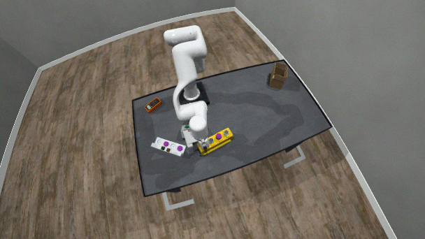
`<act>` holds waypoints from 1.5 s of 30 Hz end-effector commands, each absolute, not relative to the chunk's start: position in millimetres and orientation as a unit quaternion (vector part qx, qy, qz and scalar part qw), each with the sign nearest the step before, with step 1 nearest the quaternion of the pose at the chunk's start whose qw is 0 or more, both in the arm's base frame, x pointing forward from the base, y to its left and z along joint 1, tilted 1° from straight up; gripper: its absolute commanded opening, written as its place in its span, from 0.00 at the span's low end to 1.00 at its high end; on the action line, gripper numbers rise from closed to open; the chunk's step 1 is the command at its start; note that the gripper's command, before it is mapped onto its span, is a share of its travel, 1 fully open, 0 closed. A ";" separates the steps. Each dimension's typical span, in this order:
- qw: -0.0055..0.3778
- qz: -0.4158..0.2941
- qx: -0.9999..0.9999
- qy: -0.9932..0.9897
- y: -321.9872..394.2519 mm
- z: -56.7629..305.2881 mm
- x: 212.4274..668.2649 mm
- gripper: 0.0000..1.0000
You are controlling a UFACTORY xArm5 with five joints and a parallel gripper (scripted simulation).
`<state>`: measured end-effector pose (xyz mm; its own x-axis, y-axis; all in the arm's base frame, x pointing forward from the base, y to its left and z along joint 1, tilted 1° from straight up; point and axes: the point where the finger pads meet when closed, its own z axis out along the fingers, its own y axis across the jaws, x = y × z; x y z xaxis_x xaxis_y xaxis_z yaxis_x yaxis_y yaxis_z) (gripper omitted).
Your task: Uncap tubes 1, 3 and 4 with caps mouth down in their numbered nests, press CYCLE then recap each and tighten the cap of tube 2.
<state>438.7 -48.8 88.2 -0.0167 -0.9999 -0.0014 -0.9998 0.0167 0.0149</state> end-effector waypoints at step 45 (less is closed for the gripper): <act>0.001 -0.006 0.850 -0.526 -48.9 89.9 439.8 0.46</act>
<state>438.6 -48.8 88.6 0.6388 -0.7693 -0.0114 -0.7692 -0.6389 0.0110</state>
